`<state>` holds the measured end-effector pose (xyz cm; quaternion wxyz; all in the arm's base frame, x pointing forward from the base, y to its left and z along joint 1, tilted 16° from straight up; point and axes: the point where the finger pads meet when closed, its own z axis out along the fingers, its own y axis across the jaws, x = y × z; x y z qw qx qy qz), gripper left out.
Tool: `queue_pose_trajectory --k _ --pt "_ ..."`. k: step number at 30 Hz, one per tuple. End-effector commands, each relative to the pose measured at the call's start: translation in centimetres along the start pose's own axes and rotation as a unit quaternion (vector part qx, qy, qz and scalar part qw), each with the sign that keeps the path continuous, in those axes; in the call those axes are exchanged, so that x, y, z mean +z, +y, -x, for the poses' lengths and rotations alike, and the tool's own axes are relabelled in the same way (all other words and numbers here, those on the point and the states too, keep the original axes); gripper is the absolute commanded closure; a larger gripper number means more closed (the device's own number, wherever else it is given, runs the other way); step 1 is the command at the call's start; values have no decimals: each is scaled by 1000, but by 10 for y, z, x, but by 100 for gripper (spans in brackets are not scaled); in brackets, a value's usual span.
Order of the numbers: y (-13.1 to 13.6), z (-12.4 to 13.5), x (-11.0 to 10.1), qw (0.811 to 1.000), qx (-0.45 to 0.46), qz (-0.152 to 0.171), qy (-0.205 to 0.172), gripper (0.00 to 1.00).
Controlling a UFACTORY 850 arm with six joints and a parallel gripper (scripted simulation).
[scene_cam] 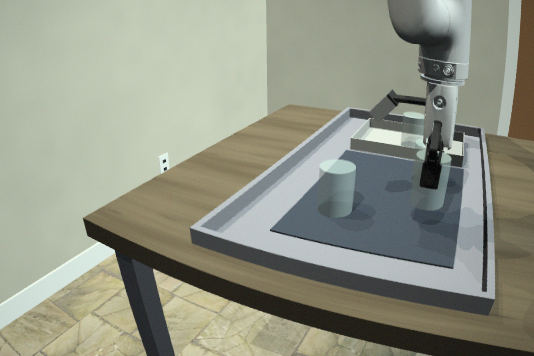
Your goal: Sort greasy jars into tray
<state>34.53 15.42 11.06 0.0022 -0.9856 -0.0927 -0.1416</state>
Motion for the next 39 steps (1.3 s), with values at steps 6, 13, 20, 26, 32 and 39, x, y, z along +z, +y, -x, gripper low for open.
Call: queue_pose_trajectory --k 6,13,20,26,32,39 --pt "0 -1 -27 1000 0 8 -4 100" --pt "-1 -1 -40 1000 0 8 -4 100" --pt "-1 -1 -59 1000 0 8 -4 100" --pt "-1 -1 -75 1000 0 8 -4 100" --pt "-1 -1 -85 1000 0 8 -4 100" --pt "2 -3 -101 1000 0 8 -4 100"
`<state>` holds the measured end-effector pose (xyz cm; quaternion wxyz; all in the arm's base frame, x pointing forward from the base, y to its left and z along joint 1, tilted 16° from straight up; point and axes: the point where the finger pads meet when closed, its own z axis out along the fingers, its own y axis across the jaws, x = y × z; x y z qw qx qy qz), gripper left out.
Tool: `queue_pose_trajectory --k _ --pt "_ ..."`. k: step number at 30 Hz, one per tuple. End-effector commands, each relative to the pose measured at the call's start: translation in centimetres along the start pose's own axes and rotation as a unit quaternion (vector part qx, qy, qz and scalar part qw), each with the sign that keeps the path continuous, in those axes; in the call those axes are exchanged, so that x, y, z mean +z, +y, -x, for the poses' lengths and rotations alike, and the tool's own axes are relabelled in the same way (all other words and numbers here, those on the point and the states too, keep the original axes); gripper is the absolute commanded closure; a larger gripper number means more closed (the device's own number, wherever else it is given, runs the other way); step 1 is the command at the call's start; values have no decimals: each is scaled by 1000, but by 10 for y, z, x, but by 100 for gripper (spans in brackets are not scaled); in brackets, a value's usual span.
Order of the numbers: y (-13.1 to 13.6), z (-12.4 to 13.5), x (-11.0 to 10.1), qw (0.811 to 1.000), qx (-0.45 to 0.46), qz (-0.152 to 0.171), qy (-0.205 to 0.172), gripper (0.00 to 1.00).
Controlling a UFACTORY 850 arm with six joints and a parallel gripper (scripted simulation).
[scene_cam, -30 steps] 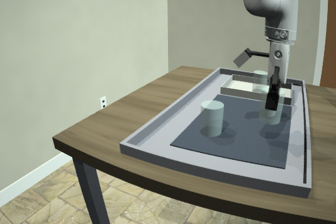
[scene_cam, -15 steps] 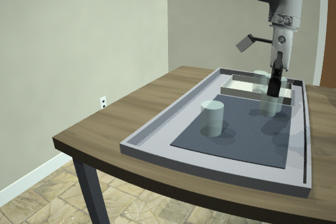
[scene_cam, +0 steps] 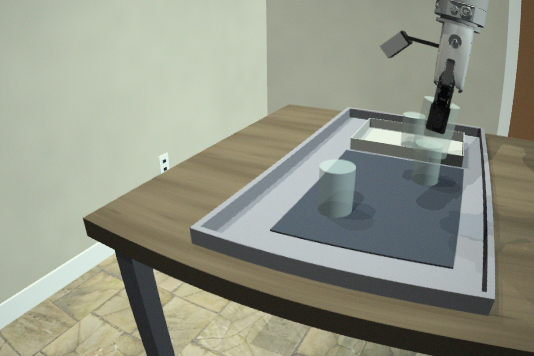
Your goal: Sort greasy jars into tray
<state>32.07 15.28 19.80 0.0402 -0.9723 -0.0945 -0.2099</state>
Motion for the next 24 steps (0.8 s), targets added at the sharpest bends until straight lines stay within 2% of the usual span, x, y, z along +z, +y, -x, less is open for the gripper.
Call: queue_pose_trajectory --k 1,24 --pt "5 -5 -10 996 -3 39 -76 100" --pt "63 -31 -11 996 -3 39 -76 100"
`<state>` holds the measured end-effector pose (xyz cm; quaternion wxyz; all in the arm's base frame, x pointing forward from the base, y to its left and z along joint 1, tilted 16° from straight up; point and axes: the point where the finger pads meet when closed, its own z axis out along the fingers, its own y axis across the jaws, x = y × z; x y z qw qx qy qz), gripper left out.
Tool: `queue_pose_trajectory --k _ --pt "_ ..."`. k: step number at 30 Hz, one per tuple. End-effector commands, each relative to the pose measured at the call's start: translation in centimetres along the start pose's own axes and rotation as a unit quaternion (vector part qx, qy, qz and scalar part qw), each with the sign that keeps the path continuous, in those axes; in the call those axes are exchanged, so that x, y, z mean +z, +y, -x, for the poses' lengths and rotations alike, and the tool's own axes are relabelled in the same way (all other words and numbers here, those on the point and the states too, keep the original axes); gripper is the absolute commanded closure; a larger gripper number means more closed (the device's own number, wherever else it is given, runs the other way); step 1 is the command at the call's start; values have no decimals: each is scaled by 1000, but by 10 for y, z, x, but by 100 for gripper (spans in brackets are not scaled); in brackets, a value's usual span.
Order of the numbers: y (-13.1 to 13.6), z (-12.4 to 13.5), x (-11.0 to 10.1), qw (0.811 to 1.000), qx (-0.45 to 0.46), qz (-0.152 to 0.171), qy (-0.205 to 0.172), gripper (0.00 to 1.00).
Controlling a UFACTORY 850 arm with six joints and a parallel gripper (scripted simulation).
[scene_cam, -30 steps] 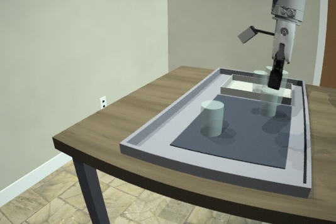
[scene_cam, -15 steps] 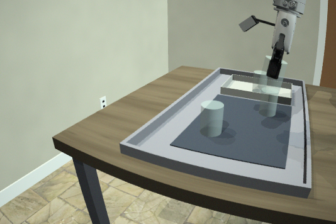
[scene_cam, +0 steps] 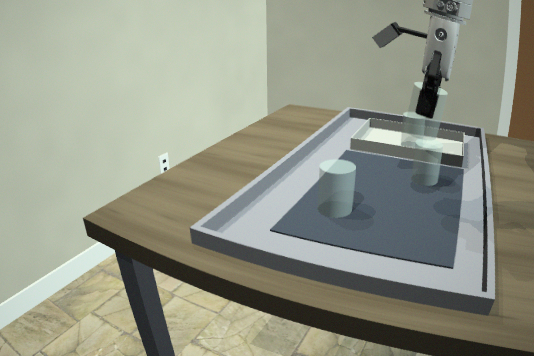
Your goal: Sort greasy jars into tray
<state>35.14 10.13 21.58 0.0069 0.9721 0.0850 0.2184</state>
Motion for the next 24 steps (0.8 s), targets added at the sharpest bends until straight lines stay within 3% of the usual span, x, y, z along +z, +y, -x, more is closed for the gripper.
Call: queue_pose_trajectory --k 1,24 --pt "10 -6 0 997 -6 -10 -80 100" --pt "74 -35 6 997 -6 -10 -80 100"
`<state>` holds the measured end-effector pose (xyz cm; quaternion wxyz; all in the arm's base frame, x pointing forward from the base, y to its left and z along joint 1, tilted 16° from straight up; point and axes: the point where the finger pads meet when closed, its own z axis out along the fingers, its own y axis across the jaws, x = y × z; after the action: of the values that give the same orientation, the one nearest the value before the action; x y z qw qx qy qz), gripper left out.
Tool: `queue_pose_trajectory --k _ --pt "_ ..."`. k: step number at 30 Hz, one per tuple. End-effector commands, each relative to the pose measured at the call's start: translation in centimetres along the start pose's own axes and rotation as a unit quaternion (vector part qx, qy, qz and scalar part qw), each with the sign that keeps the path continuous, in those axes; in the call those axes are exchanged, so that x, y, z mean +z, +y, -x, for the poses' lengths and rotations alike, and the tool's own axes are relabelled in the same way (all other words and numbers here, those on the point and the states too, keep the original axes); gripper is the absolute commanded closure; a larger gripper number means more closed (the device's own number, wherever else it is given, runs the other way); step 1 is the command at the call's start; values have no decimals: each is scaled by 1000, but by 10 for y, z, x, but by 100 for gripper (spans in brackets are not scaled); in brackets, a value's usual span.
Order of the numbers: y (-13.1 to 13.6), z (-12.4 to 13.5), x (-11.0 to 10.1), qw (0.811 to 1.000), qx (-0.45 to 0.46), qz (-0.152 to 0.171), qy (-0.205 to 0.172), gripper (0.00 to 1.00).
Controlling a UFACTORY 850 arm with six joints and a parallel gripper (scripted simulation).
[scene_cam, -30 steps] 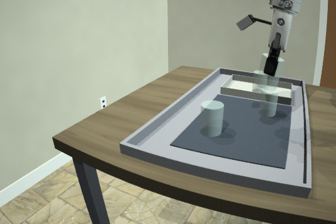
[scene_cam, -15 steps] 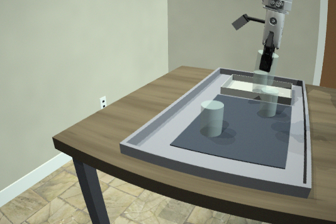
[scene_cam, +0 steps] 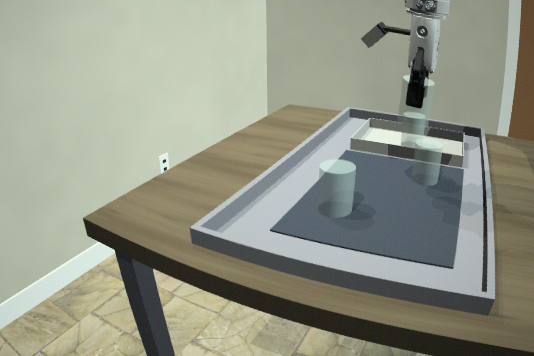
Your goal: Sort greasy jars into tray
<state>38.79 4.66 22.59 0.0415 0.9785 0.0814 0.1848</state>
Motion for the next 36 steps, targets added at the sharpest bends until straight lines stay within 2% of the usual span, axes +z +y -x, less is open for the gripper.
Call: queue_pose_trajectory --k 1,36 --pt "16 -8 2 998 -5 -41 -43 100" --pt "110 -51 13 998 -5 -41 -43 100"
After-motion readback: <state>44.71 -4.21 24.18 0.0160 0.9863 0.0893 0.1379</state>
